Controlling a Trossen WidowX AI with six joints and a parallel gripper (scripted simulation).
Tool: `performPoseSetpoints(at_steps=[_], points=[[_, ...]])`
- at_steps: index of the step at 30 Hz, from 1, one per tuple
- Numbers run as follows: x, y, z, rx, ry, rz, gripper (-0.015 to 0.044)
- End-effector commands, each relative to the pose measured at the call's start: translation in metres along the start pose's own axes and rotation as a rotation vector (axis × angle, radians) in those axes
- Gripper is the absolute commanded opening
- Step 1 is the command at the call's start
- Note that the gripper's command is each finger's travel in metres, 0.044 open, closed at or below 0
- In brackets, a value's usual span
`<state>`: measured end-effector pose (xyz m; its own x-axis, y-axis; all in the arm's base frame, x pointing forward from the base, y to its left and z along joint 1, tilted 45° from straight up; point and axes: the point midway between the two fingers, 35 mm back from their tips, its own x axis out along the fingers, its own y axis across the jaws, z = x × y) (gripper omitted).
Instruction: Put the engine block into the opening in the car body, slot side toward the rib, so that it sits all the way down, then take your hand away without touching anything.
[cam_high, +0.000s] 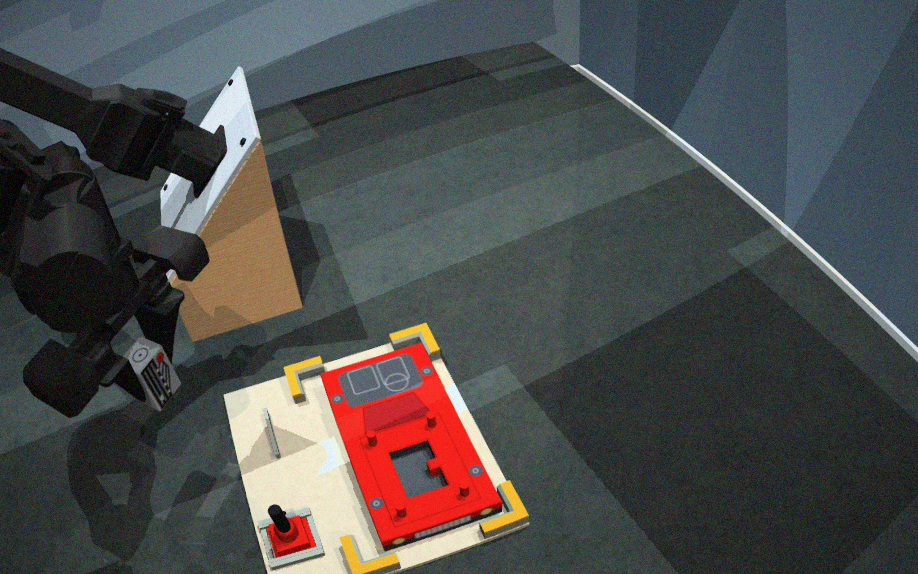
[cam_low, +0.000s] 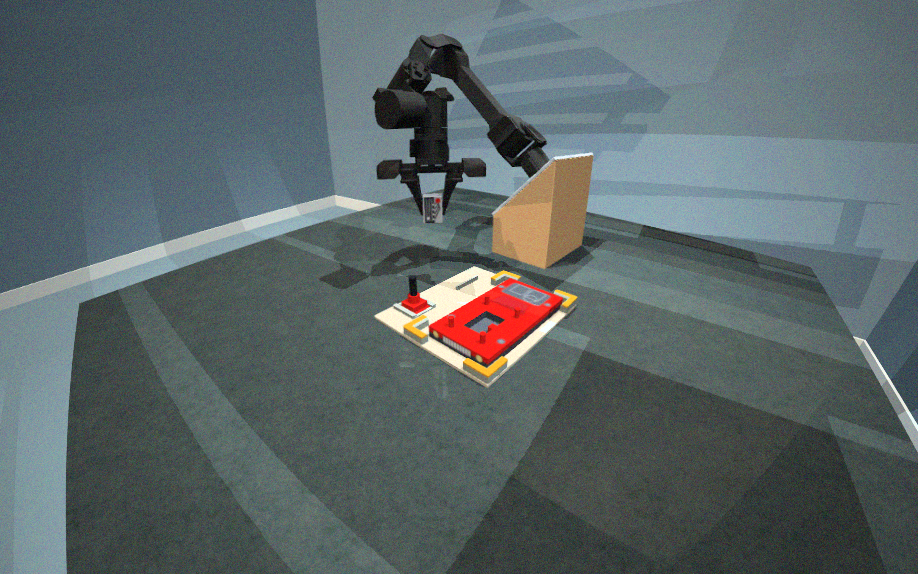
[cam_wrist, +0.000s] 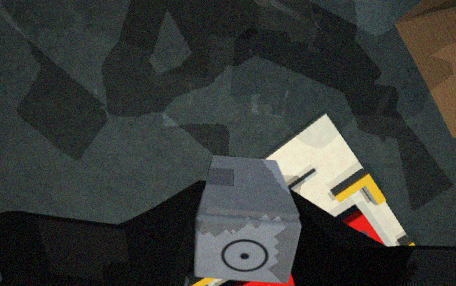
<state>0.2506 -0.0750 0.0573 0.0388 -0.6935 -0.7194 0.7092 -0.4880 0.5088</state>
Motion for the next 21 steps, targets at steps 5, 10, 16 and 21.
performPoseSetpoints(at_steps=[5,10,16,21], points=[[0.000,-0.002,0.004,-0.003,0.097,-0.011,0.0000],[0.002,-0.002,0.010,0.000,0.251,-0.027,0.0000],[0.006,-0.004,0.016,0.000,0.435,-0.046,0.0000],[0.009,-0.003,0.020,-0.002,0.598,-0.042,0.0000]])
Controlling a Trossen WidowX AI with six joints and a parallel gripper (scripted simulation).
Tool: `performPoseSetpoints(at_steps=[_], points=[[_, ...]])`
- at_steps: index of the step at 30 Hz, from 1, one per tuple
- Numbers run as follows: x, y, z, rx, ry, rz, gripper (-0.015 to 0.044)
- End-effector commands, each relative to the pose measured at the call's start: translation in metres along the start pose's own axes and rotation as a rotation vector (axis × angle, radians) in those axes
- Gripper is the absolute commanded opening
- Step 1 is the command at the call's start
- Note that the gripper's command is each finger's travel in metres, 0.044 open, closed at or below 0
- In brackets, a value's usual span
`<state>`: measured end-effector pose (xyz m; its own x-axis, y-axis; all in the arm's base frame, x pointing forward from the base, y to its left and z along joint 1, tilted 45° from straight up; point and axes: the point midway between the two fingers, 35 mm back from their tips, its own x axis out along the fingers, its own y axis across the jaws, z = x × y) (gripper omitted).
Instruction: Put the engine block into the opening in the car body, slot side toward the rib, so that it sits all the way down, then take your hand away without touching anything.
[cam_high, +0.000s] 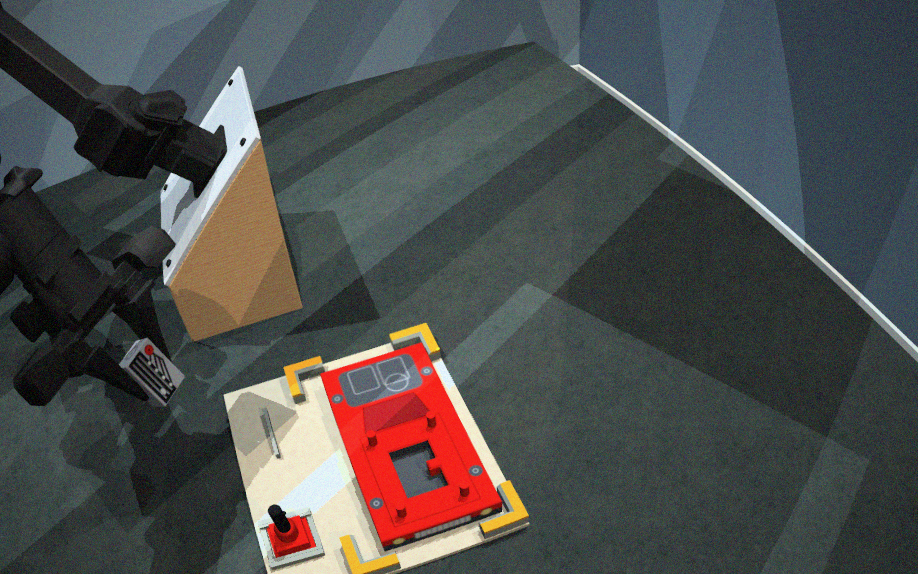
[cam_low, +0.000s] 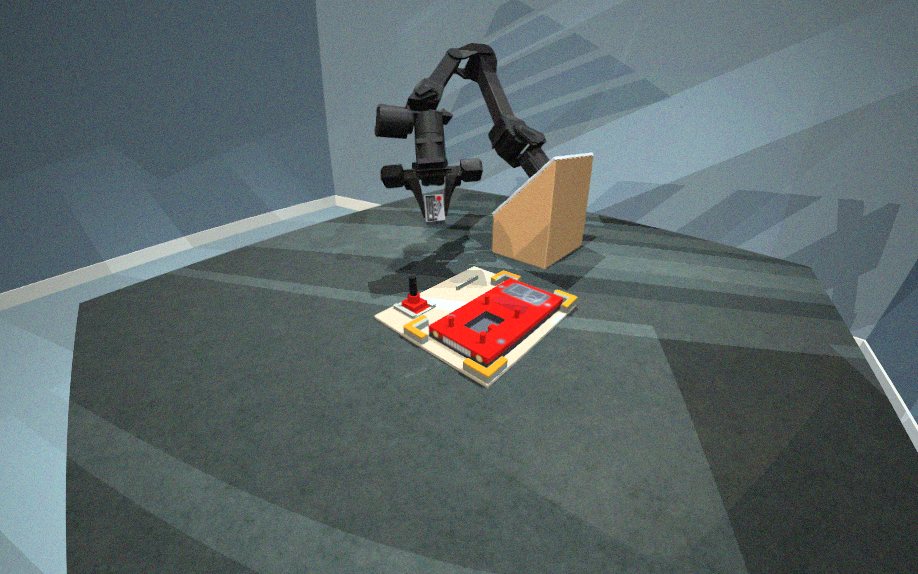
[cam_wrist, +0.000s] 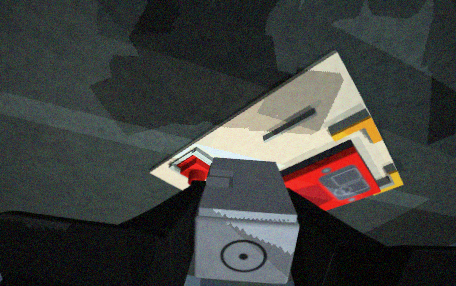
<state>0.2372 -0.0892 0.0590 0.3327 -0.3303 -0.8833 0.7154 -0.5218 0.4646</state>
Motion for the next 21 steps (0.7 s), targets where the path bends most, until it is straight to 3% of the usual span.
performPoseSetpoints(at_steps=[1,5,21], points=[[-0.001,-0.001,0.004,-0.019,0.133,0.018,0.0000],[-0.003,0.001,0.006,-0.031,0.211,0.047,0.0000],[0.025,0.002,0.023,-0.032,0.209,0.047,0.0000]])
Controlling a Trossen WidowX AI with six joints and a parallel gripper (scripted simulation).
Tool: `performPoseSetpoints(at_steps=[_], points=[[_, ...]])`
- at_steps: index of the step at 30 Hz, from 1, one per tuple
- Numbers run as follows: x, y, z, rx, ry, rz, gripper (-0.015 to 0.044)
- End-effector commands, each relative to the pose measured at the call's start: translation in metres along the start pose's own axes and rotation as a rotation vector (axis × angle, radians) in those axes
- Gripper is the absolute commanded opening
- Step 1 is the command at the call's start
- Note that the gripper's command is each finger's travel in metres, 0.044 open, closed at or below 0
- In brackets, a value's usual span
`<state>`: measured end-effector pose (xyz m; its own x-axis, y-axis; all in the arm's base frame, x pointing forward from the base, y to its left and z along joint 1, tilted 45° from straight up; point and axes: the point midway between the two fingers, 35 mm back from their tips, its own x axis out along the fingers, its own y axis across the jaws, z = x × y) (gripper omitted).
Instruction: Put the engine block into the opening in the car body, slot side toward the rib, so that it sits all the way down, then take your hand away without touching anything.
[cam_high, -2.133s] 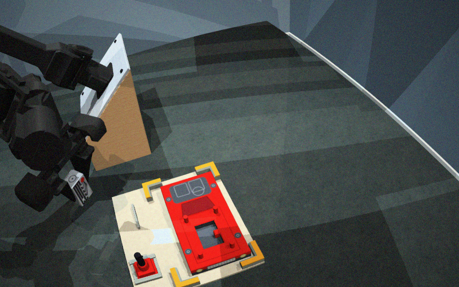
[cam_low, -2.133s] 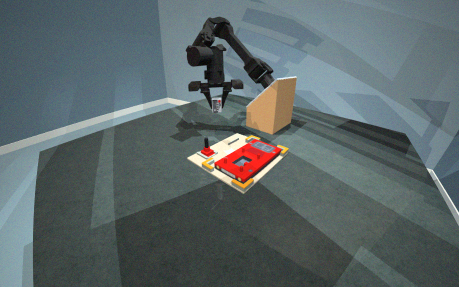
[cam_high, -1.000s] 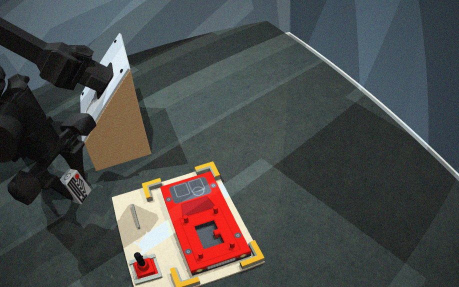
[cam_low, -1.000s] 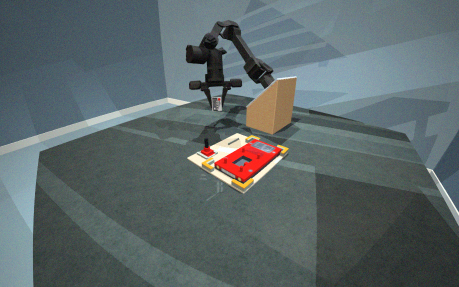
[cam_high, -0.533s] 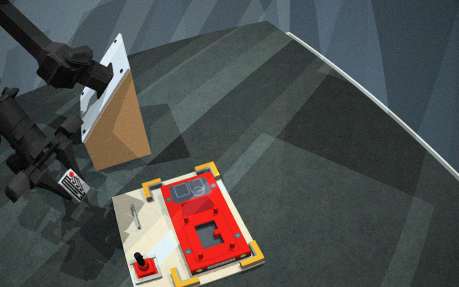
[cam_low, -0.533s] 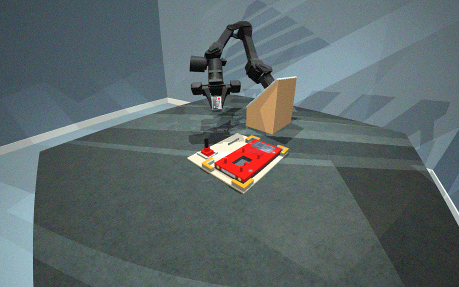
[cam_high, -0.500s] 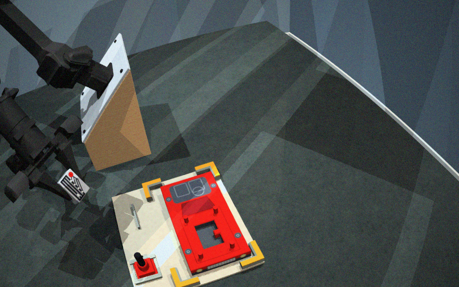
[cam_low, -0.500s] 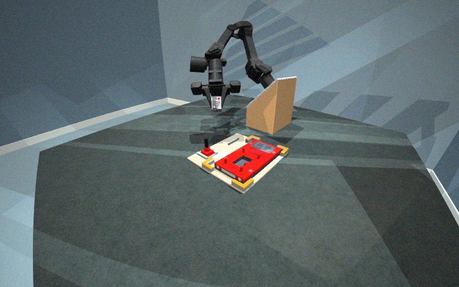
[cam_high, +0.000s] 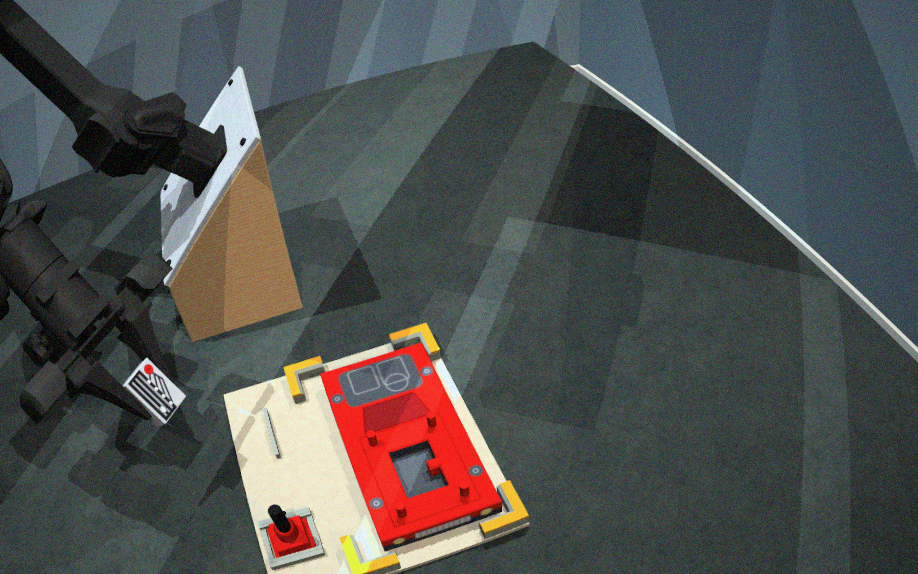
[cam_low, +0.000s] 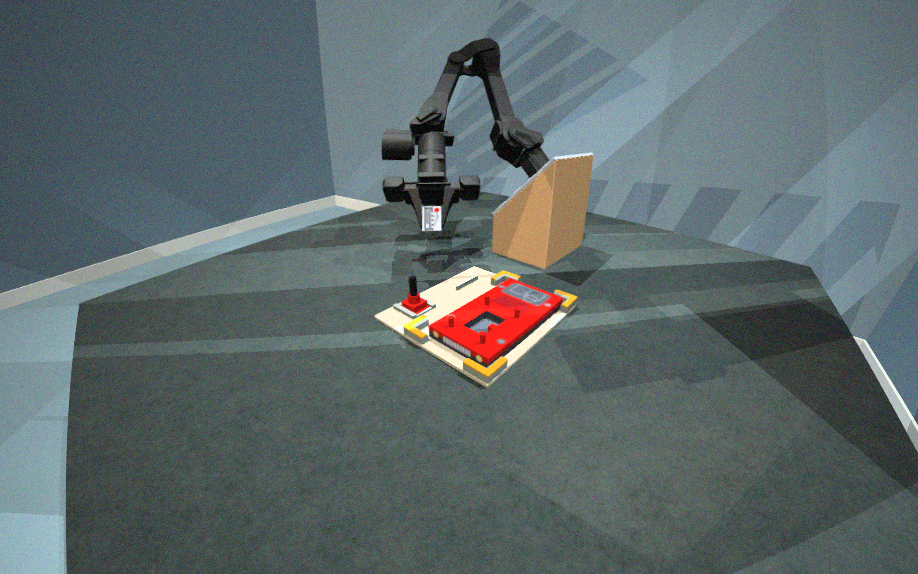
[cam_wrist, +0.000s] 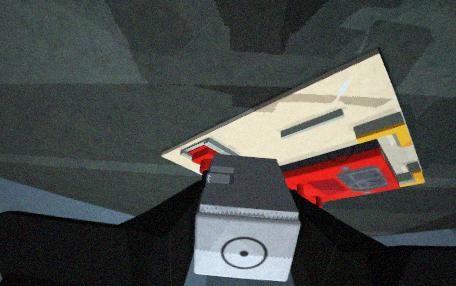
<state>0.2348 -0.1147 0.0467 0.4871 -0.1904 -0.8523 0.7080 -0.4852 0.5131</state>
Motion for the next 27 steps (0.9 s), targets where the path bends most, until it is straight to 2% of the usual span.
performPoseSetpoints(at_steps=[1,27], points=[[0.007,-0.004,0.005,-0.005,0.006,-0.008,0.0000],[0.046,-0.005,0.040,-0.006,0.003,-0.009,0.0000]])
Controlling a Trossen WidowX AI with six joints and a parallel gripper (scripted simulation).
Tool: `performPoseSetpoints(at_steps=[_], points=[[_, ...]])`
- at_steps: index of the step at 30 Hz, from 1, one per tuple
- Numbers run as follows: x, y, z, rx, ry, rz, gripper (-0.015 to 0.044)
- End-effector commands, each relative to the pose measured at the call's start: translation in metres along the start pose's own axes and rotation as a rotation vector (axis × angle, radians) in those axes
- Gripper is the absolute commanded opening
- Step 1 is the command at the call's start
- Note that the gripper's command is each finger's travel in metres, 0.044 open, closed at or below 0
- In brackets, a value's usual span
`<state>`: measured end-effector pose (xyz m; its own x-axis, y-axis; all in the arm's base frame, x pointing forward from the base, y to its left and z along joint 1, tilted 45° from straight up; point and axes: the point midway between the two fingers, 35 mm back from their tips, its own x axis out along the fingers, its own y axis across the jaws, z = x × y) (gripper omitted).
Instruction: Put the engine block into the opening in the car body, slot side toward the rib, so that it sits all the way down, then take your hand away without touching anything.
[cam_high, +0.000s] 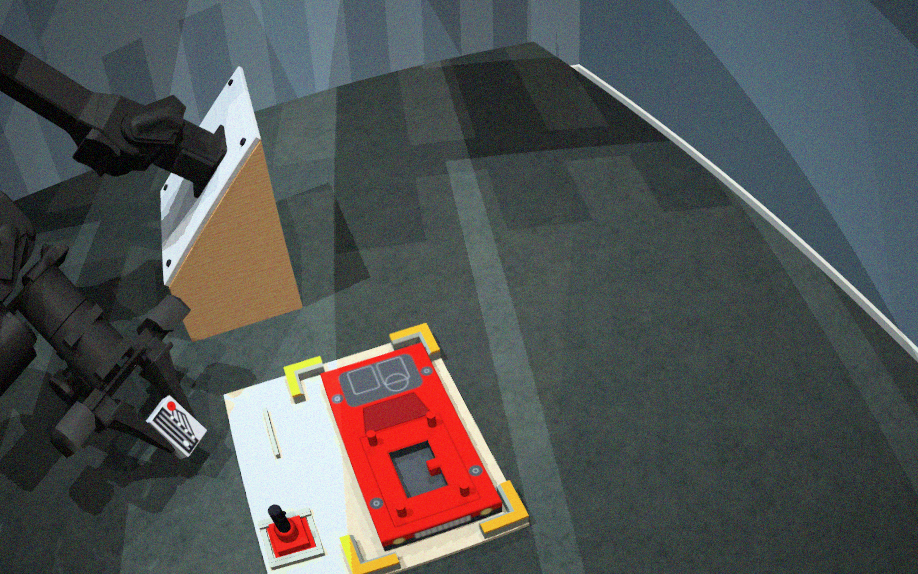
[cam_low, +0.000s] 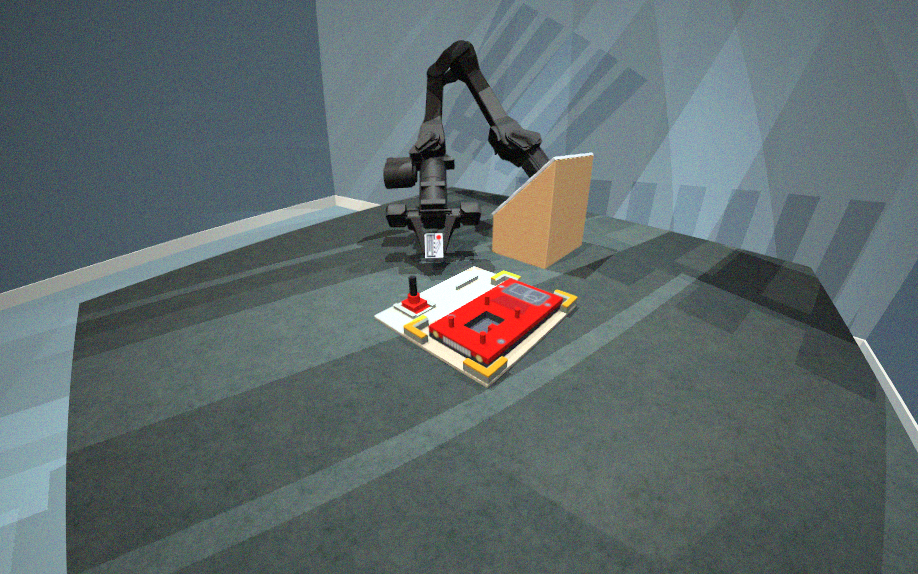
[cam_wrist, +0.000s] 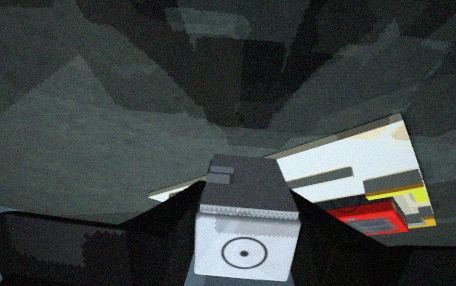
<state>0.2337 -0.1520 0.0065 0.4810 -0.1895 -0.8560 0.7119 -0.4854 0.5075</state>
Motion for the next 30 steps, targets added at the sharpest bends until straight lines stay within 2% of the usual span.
performPoseSetpoints(at_steps=[1,15,30], points=[[0.007,-0.002,0.005,-0.005,0.006,-0.003,0.0000],[0.022,-0.003,0.018,-0.005,0.005,-0.003,0.0000],[0.021,-0.004,0.016,-0.002,0.016,-0.008,0.0394]])
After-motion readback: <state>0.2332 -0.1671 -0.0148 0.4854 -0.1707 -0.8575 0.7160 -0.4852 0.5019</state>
